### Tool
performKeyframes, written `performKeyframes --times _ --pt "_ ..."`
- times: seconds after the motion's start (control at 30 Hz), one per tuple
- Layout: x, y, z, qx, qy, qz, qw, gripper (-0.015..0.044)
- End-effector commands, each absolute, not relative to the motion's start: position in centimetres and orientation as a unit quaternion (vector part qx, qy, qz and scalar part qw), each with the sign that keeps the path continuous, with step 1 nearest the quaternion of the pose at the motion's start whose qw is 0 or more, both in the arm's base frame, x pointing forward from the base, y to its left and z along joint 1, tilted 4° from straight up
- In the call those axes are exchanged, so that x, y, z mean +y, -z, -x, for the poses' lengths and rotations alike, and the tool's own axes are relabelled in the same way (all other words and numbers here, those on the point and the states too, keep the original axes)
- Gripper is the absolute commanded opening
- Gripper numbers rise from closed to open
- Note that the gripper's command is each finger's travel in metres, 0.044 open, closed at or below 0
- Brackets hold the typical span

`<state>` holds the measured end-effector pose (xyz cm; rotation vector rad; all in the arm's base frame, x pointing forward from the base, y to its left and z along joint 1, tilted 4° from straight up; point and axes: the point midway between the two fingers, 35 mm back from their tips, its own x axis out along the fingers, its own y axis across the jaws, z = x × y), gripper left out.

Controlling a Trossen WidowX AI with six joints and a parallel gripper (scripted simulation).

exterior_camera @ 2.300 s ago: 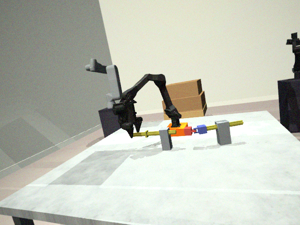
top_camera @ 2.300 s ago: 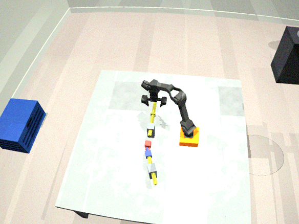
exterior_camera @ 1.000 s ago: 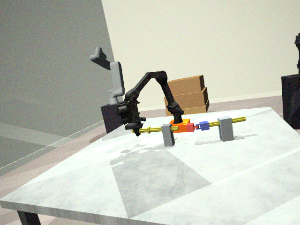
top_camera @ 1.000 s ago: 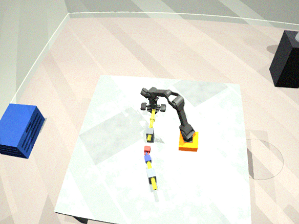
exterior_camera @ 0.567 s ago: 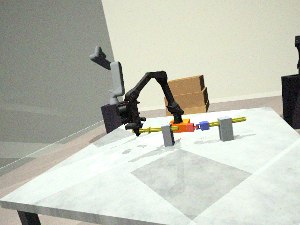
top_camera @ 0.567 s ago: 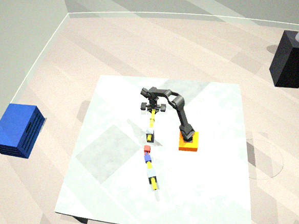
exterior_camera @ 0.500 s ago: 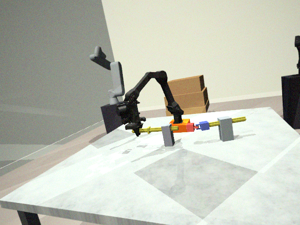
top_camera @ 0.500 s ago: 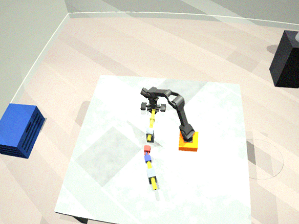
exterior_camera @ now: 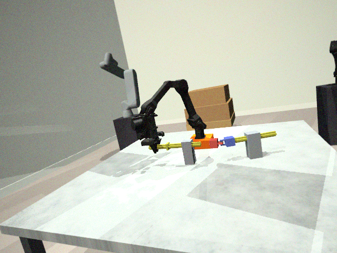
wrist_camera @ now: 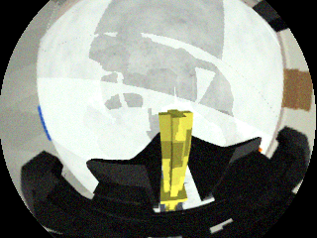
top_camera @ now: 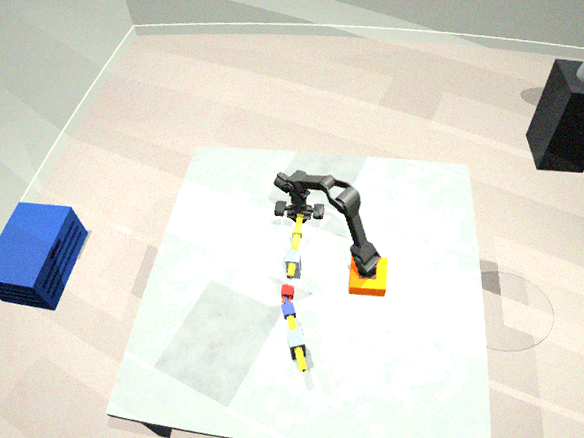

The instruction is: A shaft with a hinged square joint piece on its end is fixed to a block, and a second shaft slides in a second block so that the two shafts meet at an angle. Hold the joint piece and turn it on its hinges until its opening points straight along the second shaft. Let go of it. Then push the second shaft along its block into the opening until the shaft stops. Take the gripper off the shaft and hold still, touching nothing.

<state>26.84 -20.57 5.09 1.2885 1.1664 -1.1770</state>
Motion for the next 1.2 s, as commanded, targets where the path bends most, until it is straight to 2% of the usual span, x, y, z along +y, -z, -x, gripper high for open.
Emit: performKeyframes --times 0.0,1.17 --pt "-19.8 -5.1 -26.9 0.482 0.486 -0.534 0.497 0.0" --pt "-14.4 -5.2 -27.1 0.483 0.485 -0.535 0.495 0.0"
